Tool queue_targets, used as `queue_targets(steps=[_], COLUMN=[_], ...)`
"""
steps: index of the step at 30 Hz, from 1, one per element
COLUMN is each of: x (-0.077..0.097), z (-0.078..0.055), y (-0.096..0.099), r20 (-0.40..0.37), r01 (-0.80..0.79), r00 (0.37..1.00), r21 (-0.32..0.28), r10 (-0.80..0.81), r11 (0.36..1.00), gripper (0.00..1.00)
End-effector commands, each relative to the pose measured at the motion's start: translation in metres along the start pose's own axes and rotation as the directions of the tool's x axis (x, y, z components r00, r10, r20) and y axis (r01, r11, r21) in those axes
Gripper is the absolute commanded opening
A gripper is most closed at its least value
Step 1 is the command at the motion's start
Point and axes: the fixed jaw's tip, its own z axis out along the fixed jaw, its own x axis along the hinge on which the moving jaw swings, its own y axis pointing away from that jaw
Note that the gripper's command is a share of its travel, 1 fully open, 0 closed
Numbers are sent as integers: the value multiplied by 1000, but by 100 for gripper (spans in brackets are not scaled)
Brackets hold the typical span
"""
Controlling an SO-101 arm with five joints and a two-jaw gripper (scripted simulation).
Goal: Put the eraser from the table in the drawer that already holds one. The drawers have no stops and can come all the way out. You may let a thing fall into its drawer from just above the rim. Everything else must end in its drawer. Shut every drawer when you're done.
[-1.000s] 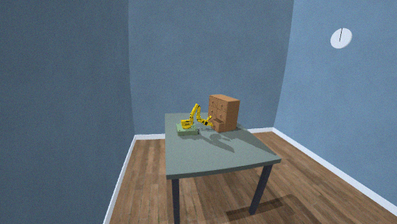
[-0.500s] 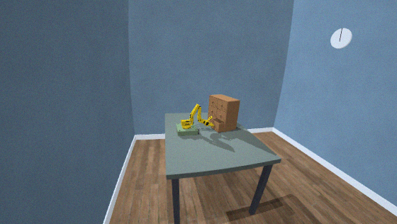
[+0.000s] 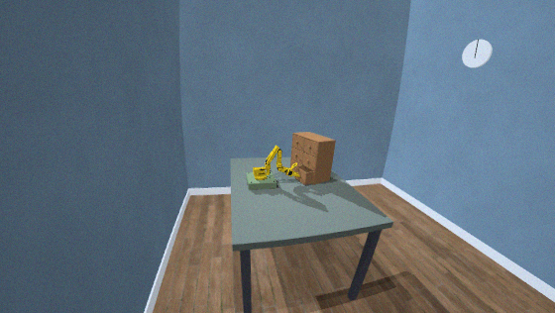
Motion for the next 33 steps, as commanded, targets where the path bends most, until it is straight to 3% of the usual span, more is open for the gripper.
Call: queue_targets(steps=[1,33], x=[5,10], z=[1,1], y=[2,4], r20=[-19,-19], r01=[9,12], r00=[1000,1000], r21=[-8,-15], r10=[-9,-12], r11=[1000,1000], gripper=[21,21])
